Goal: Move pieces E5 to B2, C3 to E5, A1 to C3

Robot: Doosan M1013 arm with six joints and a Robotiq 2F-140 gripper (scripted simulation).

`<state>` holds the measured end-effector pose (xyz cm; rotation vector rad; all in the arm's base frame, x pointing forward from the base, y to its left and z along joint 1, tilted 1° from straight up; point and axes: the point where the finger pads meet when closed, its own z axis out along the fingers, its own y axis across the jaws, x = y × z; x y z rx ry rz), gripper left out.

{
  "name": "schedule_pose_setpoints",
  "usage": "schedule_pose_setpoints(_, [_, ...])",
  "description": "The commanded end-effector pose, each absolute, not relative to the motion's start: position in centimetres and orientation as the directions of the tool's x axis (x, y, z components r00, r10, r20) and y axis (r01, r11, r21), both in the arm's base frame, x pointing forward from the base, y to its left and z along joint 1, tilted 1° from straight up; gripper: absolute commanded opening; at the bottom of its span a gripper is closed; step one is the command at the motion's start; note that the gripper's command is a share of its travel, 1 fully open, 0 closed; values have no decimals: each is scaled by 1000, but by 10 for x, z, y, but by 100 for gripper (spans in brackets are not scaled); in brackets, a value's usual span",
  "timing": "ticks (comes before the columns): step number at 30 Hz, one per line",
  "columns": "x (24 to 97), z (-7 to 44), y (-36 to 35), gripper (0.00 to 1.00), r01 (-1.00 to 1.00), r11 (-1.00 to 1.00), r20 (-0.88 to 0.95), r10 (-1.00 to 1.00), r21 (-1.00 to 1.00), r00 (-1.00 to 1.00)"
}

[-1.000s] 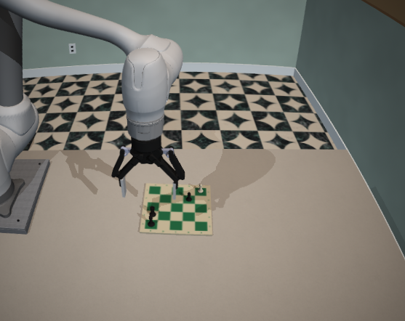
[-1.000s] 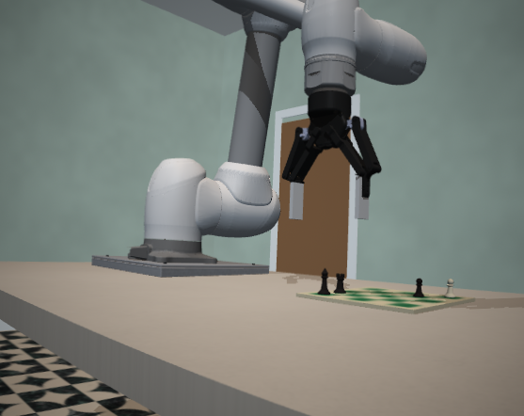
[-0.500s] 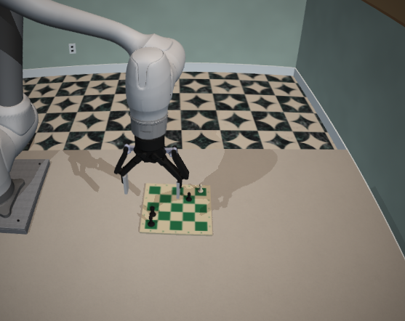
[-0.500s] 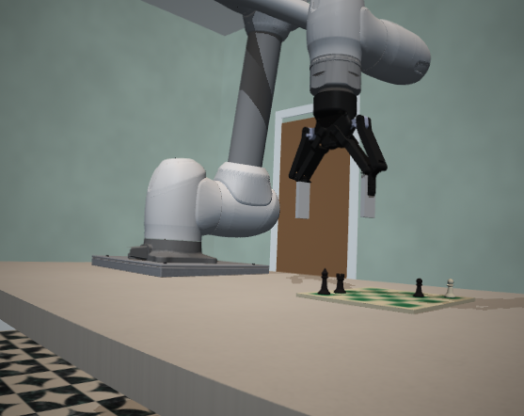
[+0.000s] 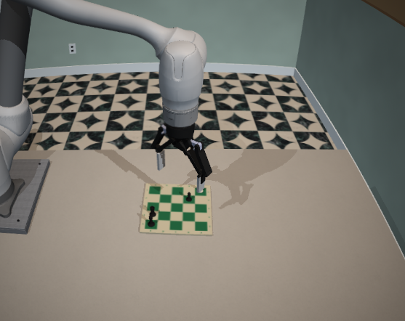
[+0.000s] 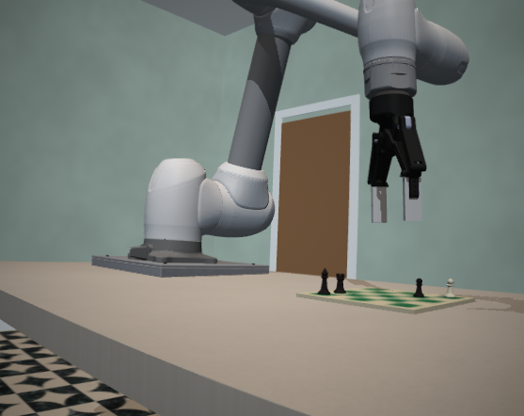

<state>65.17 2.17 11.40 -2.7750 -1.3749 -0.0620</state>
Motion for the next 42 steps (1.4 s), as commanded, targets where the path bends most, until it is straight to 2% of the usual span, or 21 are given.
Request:
schedule_pose_setpoints(1, [688,110,60,100,599,-800,22,599,-19,800])
schedule_pose_setpoints(4, [688,110,60,100,562,-827,19,562,-18,827])
schedule_pose_setpoints(5, [695,109,69,100,447,-894,10,447,-17,895])
schedule_pose_setpoints(11, [717,105,101,100,202,-979,2,202,-16,979])
schedule_pose_setpoints(14, [718,105,102,100,183,-983,1,183,-15,983])
schedule_pose_setpoints(15, [718,105,102,20,183,-983,1,183,-15,983])
schedule_pose_setpoints(42, [718,105,102,20,183,-983,1,183,-15,983])
